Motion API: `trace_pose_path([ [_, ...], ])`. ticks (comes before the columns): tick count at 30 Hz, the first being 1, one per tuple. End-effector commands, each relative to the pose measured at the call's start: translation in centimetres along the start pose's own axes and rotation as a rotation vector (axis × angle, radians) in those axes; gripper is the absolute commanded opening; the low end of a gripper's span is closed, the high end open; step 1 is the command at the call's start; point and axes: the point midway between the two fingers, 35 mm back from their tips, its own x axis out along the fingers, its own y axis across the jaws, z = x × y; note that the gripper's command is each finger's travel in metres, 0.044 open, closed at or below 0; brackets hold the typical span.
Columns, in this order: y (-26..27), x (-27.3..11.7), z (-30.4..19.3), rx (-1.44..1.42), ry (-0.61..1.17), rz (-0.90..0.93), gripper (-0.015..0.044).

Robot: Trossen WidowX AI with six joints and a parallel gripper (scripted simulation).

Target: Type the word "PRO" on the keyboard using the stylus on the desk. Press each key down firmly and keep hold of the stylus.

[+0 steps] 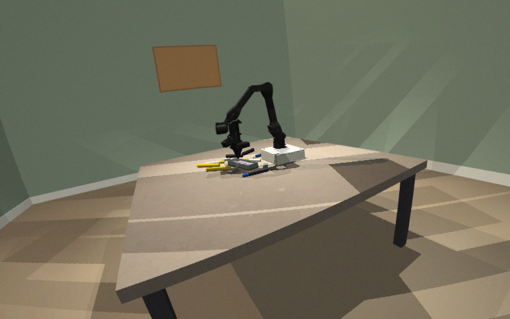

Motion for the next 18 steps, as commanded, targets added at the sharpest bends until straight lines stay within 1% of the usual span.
trace_pose_path([
  [1,-3.4,0.0,-0.2,0.008,0.004,-0.004,0.0],
  [11,-3.5,0.0,-0.3,0.008,0.004,-0.004,0.0],
  [15,-1.3,0.0,-2.8,0.008,0.006,-0.002,0.0],
  [18,-0.8,0.0,-3.4,0.008,0.006,-0.002,0.0],
])
